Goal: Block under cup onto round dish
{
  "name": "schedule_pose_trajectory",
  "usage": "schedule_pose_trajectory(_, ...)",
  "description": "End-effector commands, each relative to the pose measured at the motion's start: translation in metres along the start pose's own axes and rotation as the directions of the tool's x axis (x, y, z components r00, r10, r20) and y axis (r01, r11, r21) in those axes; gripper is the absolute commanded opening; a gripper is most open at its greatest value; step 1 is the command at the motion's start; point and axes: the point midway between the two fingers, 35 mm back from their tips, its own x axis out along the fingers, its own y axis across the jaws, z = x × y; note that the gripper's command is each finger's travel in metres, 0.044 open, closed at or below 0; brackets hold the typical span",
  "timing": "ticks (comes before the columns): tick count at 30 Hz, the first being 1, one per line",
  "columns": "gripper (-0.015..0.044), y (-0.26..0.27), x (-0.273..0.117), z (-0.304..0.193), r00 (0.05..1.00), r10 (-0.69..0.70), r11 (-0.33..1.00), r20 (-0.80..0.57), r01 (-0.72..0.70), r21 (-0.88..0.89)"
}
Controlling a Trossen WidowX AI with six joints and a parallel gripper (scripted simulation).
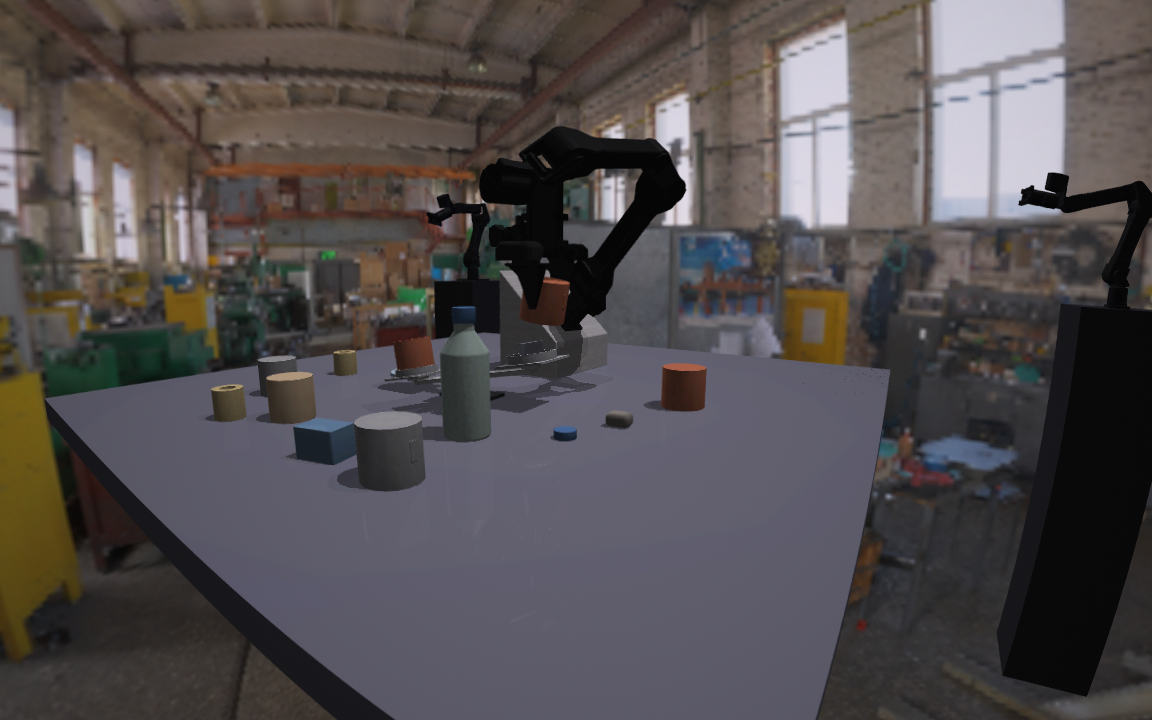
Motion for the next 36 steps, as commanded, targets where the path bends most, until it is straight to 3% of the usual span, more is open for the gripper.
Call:
schedule_pose_trajectory(1,0.0000,-0.008,0.013,-0.016,1.000,-0.007,1.000,0.016,0.007,-0.013)
schedule_pose_trajectory(20,0.0000,-0.051,0.077,-0.092,1.000,0.014,1.000,-0.008,-0.014,-0.005)
schedule_pose_trajectory(36,0.0000,-0.053,0.117,-0.095,1.000,0.015,1.000,-0.014,-0.015,-0.004)
